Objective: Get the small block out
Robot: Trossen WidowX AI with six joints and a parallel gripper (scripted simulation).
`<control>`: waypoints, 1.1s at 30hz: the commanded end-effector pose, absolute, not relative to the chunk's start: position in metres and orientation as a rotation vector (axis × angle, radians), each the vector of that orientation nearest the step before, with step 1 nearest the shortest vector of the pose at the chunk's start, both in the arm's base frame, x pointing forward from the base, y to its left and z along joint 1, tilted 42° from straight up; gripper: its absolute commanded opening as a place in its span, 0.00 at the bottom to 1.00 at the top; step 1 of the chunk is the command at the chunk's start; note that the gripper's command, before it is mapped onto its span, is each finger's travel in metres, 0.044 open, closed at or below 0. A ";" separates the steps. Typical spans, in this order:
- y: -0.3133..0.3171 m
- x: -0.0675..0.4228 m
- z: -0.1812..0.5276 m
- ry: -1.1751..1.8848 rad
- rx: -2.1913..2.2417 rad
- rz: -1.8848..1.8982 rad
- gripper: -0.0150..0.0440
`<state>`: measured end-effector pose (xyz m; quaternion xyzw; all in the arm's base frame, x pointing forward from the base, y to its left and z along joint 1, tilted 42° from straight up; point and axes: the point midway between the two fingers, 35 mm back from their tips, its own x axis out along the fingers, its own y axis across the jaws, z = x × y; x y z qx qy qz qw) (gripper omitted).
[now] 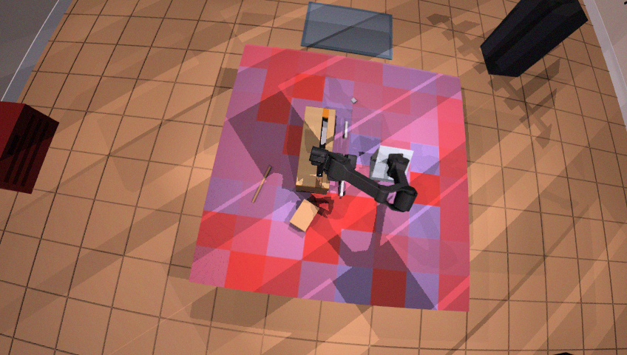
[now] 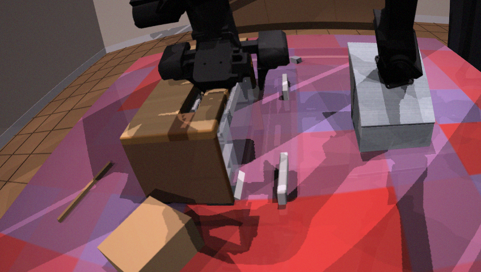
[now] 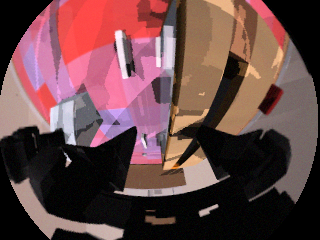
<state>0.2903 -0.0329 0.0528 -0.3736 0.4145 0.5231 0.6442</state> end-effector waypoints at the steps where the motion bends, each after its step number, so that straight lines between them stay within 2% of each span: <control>1: -0.026 0.290 0.046 0.947 -0.842 1.199 0.93; 15: -0.013 0.293 0.030 0.945 -0.840 1.200 0.93; 33: -0.045 0.290 0.009 0.945 -0.850 1.193 0.93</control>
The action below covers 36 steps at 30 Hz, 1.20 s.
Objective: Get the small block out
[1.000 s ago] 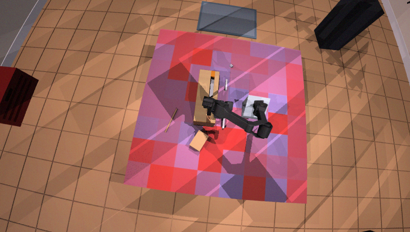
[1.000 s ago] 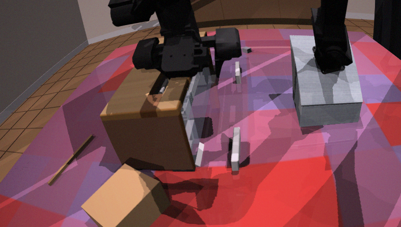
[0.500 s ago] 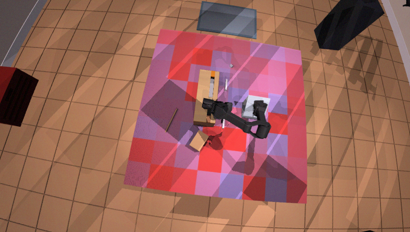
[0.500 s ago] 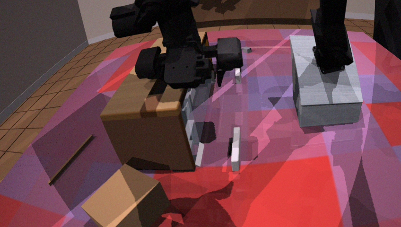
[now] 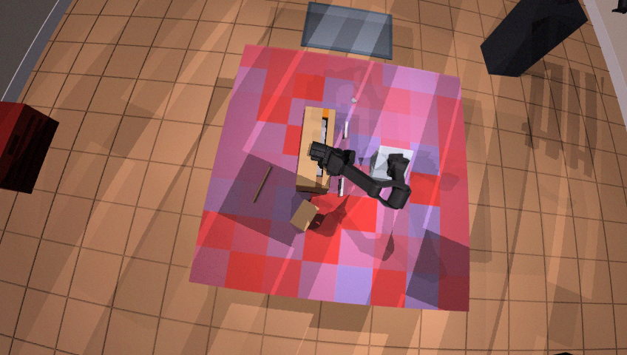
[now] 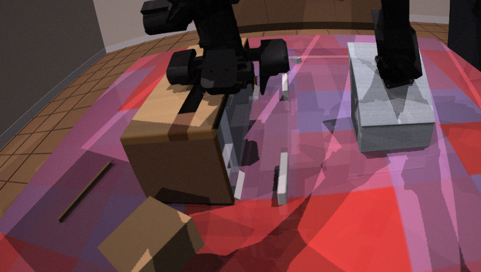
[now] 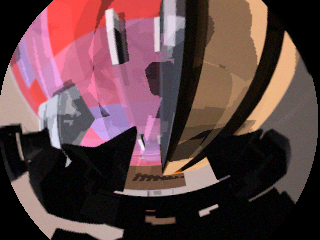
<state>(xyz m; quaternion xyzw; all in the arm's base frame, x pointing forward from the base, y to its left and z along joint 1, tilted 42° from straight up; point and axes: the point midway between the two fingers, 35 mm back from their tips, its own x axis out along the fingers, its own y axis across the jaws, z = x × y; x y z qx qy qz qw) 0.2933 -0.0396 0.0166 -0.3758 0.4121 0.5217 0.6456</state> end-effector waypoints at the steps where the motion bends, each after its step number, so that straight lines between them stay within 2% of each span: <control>1: -0.047 0.290 0.007 0.945 -0.851 1.193 0.93; 36: -0.114 0.280 -0.053 0.948 -0.855 1.191 0.93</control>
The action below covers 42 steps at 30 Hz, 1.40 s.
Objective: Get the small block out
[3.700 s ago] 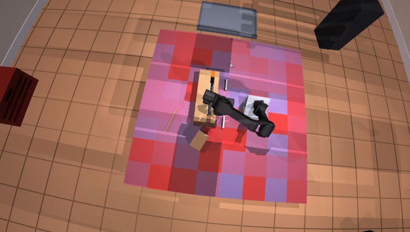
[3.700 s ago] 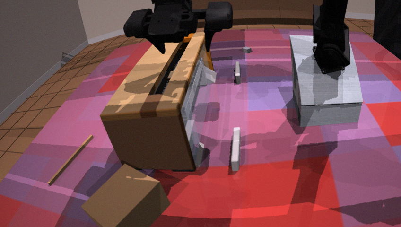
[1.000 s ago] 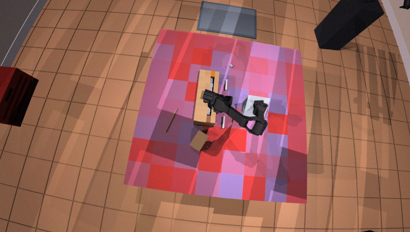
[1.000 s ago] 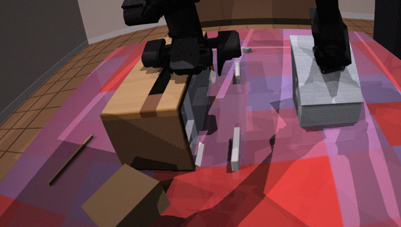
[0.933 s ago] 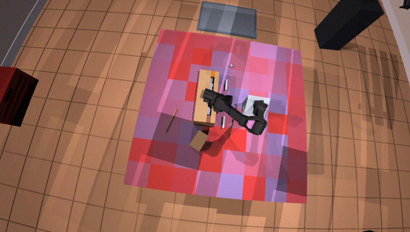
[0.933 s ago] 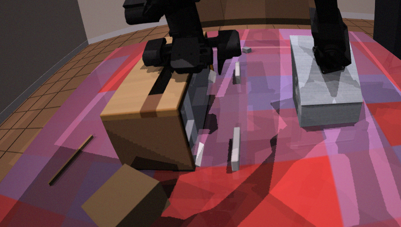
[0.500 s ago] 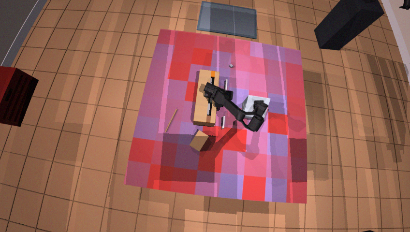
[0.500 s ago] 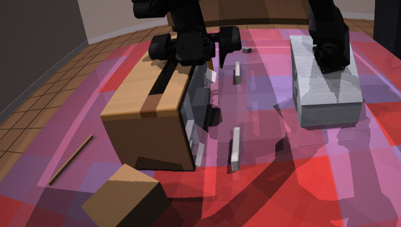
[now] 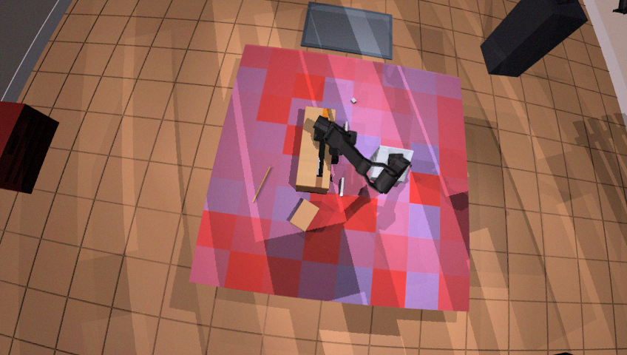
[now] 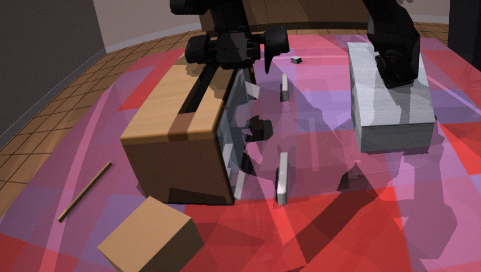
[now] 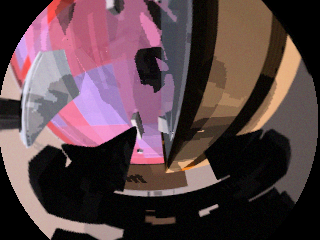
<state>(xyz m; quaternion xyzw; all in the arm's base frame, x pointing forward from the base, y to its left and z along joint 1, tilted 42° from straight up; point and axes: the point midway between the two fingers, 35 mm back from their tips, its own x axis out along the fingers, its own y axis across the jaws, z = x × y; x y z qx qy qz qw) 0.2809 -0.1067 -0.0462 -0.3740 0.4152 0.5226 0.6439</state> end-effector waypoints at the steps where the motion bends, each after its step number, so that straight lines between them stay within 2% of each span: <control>1: -0.116 0.280 -0.054 0.948 -0.855 1.191 0.93; 26: -0.152 0.275 -0.086 0.950 -0.858 1.190 0.93; 34: -0.191 0.265 -0.038 0.953 -0.851 1.190 0.93; 39: -0.191 0.267 -0.041 0.953 -0.853 1.176 0.93; 42: -0.198 0.269 -0.037 0.985 -0.777 1.096 0.80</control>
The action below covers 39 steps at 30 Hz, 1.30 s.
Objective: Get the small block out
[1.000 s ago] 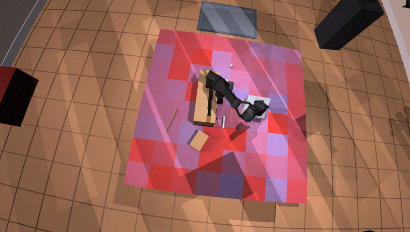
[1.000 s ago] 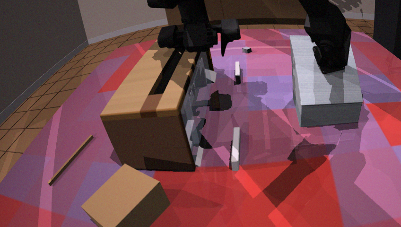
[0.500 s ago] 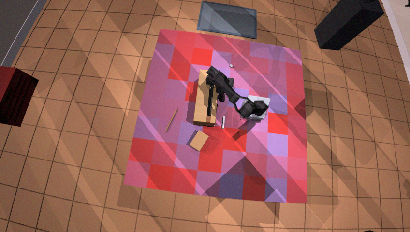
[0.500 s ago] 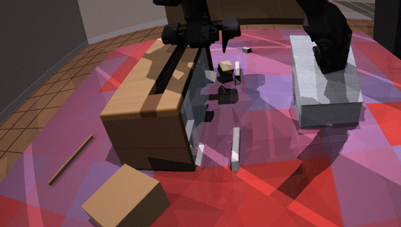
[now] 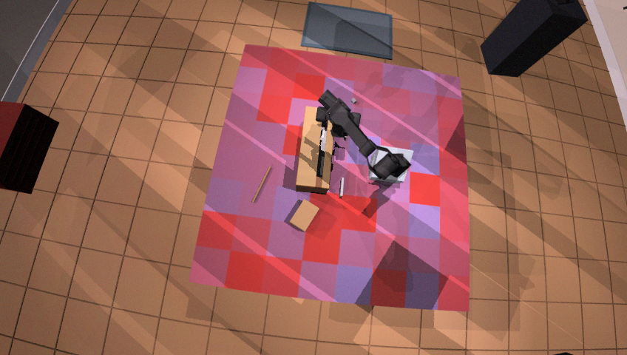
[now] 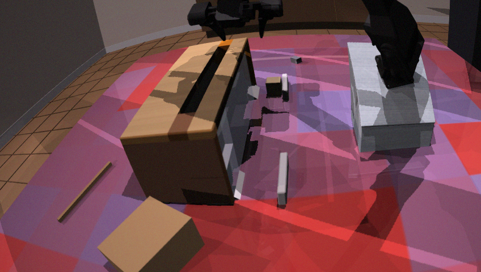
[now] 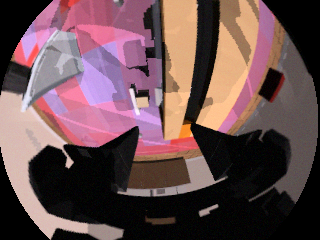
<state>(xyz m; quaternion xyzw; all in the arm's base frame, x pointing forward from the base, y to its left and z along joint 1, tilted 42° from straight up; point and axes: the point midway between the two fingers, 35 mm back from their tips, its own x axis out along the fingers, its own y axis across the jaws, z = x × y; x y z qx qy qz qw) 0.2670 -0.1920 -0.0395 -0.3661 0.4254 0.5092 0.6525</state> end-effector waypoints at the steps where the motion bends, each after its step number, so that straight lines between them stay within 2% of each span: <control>1: -0.199 0.269 -0.037 1.001 -0.740 1.070 0.75; 16: -0.206 0.250 -0.046 1.331 0.647 0.137 0.74; 39: -0.214 0.233 -0.051 1.203 1.999 -0.787 0.74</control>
